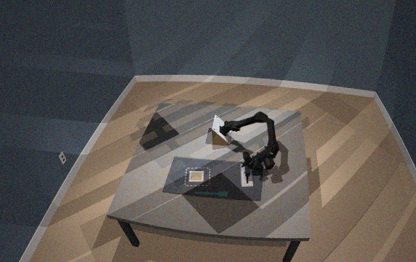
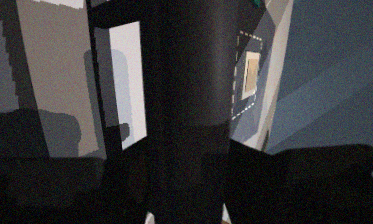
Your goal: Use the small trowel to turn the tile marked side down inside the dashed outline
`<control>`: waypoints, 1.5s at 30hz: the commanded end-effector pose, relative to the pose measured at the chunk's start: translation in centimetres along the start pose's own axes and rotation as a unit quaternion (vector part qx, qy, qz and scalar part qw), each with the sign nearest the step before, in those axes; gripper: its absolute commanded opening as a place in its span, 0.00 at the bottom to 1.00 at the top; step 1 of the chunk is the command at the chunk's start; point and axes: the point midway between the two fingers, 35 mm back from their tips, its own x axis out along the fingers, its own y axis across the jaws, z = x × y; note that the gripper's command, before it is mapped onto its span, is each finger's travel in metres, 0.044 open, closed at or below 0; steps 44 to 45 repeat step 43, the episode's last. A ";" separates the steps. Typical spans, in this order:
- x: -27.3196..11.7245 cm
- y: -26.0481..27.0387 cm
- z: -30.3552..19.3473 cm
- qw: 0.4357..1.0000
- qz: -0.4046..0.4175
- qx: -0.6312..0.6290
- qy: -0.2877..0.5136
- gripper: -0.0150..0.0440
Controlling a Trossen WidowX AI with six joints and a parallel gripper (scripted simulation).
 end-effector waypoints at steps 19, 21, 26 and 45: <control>0.4 0.1 0.1 1.000 -0.007 0.005 -0.002 0.76; 0.4 0.1 0.1 1.000 -0.007 0.005 -0.002 0.76; -0.7 0.2 0.2 1.000 -0.006 0.005 -0.002 0.76; -6.8 -3.8 -2.1 1.000 -0.006 0.002 0.004 0.76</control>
